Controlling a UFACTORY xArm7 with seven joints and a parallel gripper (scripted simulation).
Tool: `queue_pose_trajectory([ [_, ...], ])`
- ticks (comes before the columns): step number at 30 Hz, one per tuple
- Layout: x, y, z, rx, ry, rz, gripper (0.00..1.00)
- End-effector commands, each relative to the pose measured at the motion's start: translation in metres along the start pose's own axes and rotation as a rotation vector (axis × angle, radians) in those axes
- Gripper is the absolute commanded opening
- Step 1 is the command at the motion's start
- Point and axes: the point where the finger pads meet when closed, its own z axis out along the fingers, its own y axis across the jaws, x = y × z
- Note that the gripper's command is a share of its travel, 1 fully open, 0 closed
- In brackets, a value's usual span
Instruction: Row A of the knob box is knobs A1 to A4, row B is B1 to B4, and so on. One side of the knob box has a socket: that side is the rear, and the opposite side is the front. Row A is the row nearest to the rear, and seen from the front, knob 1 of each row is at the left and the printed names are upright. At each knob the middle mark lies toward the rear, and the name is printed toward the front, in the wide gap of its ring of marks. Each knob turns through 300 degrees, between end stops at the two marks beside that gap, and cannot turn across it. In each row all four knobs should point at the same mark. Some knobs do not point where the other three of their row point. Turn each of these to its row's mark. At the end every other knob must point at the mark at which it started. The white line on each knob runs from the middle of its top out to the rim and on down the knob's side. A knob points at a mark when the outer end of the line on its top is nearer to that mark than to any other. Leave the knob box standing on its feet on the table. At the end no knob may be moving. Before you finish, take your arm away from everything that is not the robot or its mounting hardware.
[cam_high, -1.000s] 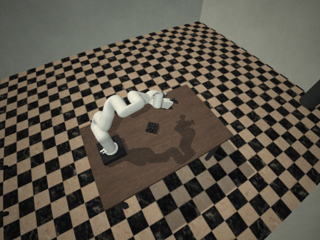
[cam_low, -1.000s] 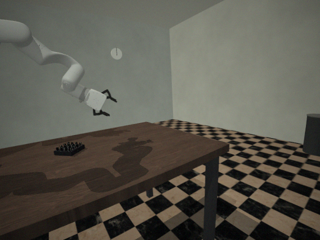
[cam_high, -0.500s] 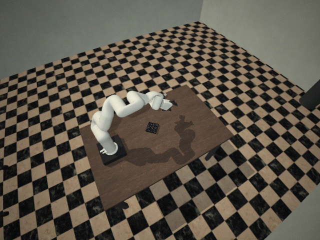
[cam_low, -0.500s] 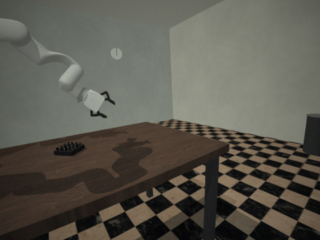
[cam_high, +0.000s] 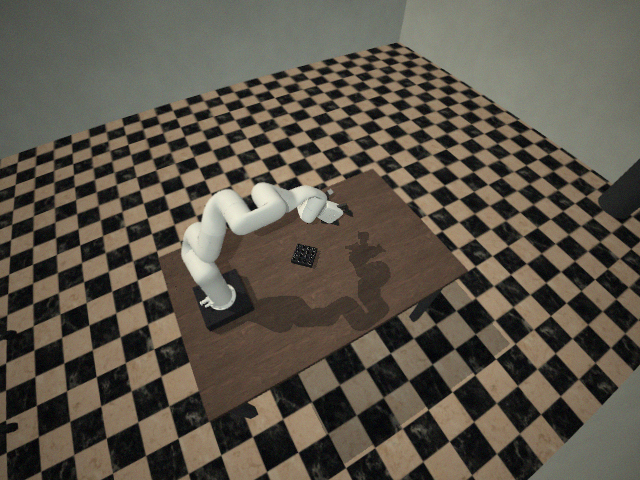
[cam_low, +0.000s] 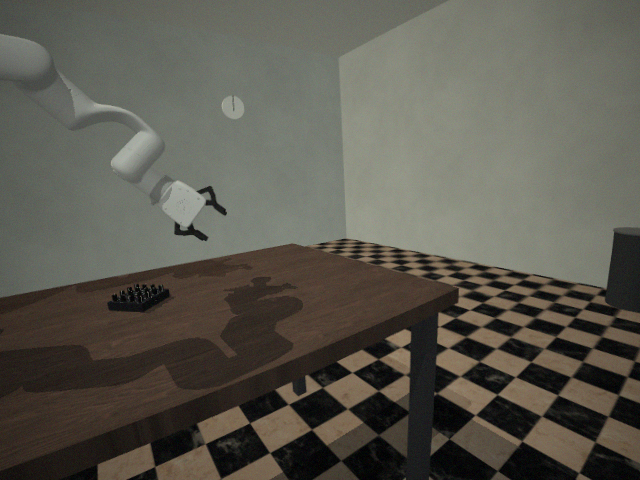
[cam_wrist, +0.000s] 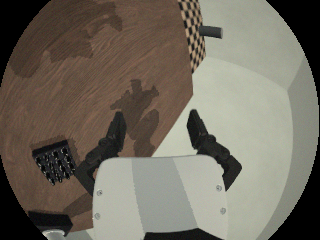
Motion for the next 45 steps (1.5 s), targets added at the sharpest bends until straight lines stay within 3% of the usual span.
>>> queue_pose_trajectory([
  [1,-0.007,-0.007,-0.003,0.038,-0.023,0.020,1.00],
  [2,-0.015,-0.017,-0.006,0.080,-0.047,0.037,1.00],
  [17,-0.015,-0.017,-0.006,0.080,-0.047,0.037,1.00],
  [19,-0.031,-0.038,-0.013,0.169,-0.090,0.071,1.00],
  [34,-0.031,-0.038,-0.013,0.169,-0.090,0.071,1.00],
  [36,-0.045,-0.060,-0.021,0.260,-0.127,0.103,1.00],
  [45,-0.045,-0.060,-0.021,0.260,-0.127,0.103,1.00],
])
